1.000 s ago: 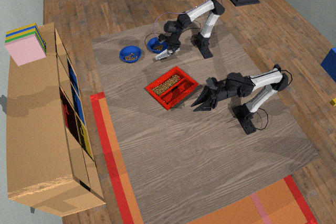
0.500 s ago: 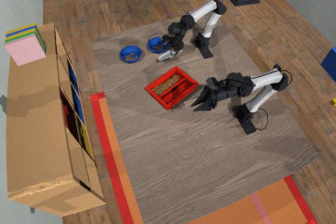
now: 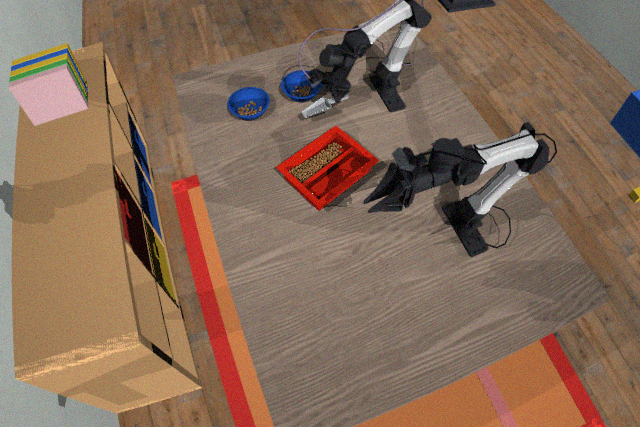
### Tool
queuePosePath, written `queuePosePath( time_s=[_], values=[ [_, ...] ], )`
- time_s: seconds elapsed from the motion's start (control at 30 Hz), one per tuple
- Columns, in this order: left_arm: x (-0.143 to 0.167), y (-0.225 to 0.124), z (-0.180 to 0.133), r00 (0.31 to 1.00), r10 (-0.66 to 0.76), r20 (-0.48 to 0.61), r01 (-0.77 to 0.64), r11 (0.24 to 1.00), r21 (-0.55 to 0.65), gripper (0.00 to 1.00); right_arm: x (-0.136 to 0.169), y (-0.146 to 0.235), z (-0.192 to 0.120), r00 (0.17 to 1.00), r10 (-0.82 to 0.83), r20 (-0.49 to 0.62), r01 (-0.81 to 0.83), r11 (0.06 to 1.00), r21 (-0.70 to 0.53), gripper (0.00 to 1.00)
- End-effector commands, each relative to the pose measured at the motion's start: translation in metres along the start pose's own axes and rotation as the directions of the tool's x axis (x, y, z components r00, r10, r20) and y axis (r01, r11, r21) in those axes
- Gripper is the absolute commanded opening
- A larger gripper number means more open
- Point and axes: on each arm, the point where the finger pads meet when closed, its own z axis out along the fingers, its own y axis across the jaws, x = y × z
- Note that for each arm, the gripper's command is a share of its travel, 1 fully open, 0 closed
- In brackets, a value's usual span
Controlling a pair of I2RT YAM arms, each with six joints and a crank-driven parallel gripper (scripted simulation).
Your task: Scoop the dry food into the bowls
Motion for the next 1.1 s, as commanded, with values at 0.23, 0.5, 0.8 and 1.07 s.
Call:
queuePosePath(
  time_s=[0.23, 0.5, 0.8, 1.07],
  values=[
    [-0.033, 0.002, 0.001, 0.996, -0.003, 0.084, 0.003, 1.0, -0.001, 0.27, -0.001, -0.001, 0.012, 1.0, 0.005, 0.013, -0.004, 1.0, -0.005, 0.0],
    [-0.033, 0.002, 0.001, 0.996, -0.003, 0.084, 0.003, 1.0, -0.001, 0.27, -0.014, 0.0, 0.007, 0.998, 0.003, 0.059, -0.003, 1.0, -0.005, 0.0],
    [-0.033, 0.002, 0.001, 0.996, -0.003, 0.084, 0.003, 1.0, -0.001, 0.27, -0.003, -0.001, 0.022, 1.0, 0.005, 0.023, -0.005, 1.0, -0.006, 0.0],
    [-0.033, 0.002, 0.001, 0.996, -0.003, 0.084, 0.003, 1.0, -0.001, 0.27, -0.008, -0.001, 0.019, 0.999, 0.003, 0.049, -0.003, 1.0, -0.004, 0.0]
  ],
)
